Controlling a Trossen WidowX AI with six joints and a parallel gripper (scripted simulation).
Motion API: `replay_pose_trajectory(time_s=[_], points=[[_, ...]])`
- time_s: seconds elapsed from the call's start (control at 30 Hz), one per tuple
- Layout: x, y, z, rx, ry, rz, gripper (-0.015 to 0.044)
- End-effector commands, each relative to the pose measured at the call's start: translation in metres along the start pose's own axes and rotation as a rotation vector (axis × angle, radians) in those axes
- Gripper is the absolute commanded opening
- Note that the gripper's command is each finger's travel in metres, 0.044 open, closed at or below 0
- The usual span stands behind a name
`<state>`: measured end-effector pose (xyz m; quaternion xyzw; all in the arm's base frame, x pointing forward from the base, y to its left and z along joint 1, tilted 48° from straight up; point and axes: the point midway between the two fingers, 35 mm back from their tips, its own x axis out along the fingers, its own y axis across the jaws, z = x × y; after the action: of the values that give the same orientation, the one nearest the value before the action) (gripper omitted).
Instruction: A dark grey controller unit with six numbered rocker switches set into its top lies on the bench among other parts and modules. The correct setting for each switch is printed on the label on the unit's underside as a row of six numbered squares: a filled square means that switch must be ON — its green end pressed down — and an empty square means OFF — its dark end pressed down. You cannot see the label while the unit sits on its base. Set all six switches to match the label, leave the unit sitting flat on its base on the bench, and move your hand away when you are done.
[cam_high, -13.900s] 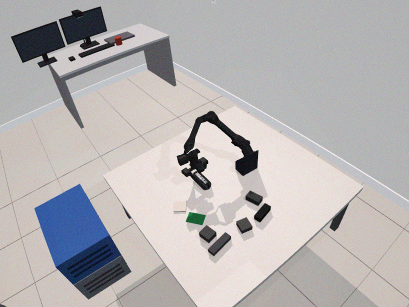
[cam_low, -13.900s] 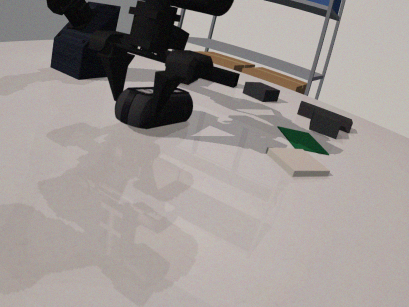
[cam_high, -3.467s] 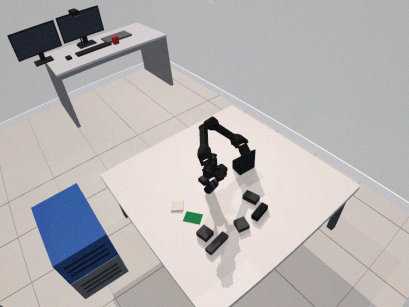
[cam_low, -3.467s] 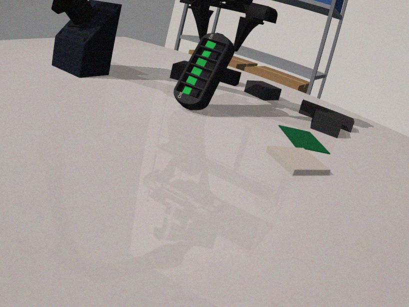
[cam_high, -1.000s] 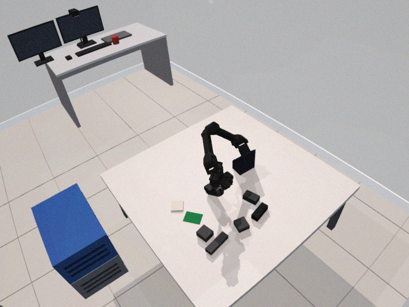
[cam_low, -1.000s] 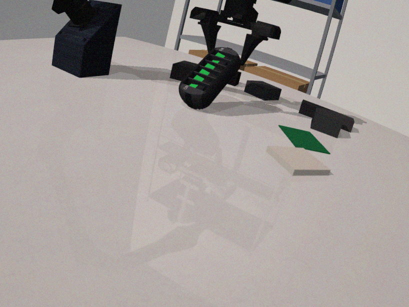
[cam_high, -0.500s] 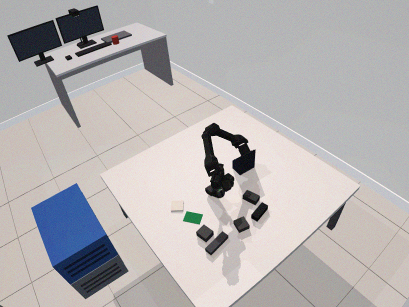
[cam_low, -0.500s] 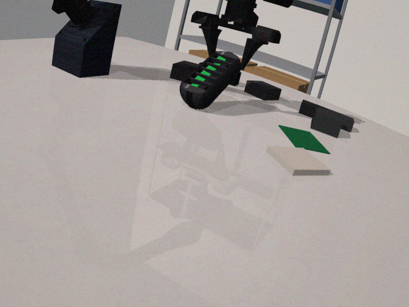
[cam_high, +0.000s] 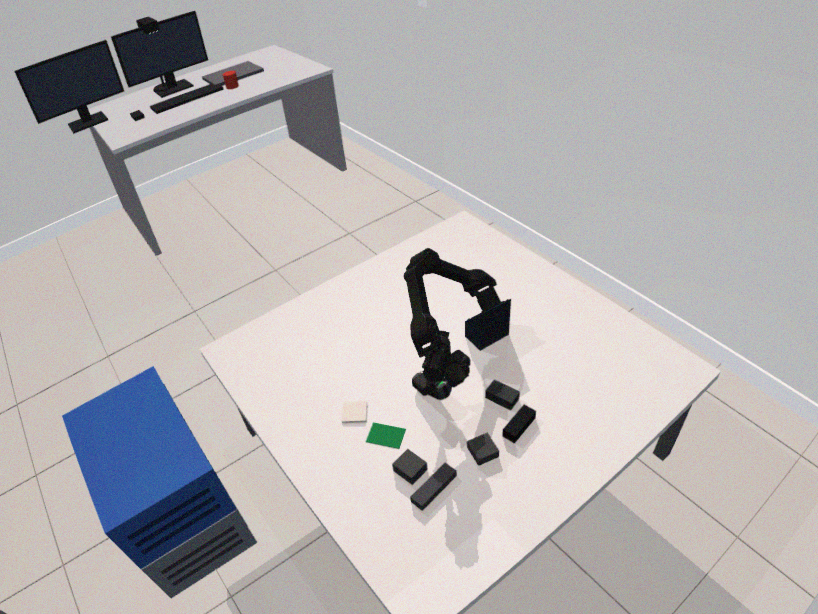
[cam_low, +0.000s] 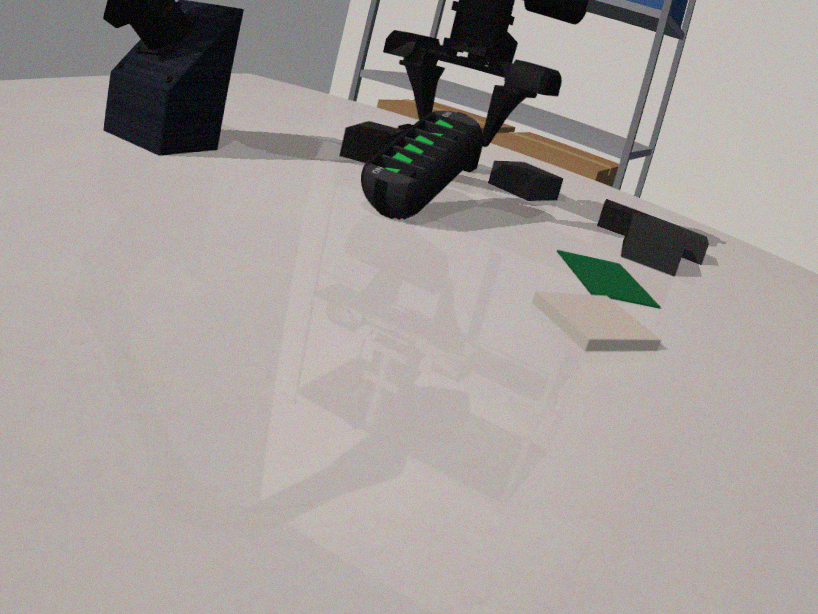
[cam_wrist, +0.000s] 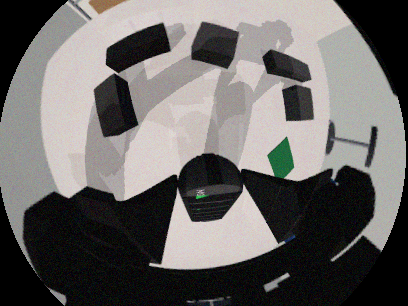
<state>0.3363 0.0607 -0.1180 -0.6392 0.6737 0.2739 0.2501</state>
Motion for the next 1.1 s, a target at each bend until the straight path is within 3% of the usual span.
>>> replay_pose_trajectory(time_s=[0.0, 1.07], points=[[0.004, 0.000, 0.000, 0.001, 0.006, 0.005, 0.0338], [0.025, 0.000, 0.013, 0.001, 0.006, 0.004, 0.0338]])
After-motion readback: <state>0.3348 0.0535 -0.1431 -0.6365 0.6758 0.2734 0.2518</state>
